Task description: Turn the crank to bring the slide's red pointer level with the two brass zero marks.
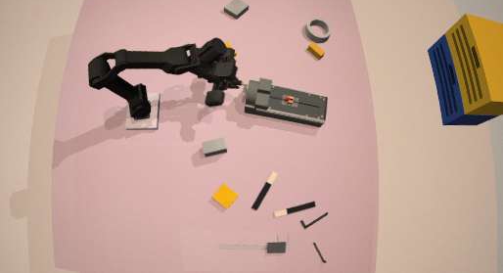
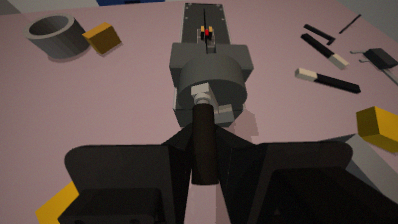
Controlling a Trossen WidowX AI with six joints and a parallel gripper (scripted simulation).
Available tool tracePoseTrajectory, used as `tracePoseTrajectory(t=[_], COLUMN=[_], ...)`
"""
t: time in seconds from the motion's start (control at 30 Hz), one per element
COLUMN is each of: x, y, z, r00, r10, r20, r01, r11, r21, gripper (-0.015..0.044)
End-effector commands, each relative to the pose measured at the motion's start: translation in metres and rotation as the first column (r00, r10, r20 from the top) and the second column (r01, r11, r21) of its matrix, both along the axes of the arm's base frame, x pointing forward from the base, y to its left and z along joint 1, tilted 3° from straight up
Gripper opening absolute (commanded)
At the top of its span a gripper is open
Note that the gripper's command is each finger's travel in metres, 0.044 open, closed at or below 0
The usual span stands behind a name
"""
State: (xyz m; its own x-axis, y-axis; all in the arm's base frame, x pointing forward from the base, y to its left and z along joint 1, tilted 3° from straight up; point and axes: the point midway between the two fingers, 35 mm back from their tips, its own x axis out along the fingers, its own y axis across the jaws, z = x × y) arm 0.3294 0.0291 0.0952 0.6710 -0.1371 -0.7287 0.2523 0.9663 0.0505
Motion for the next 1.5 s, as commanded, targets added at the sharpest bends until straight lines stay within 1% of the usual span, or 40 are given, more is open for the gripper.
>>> tracePoseTrajectory(t=[0.0, 1.47], x=[-0.002, -0.007], y=[-0.009, -0.026], z=[0.003, -0.003], r00=[1.000, 1.000], r10=[-0.014, -0.014], r20=[0.007, 0.006], r01=[0.014, 0.014], r11=[1.000, 1.000], r21=[-0.010, -0.011], gripper=[0.0000, 0.0000])
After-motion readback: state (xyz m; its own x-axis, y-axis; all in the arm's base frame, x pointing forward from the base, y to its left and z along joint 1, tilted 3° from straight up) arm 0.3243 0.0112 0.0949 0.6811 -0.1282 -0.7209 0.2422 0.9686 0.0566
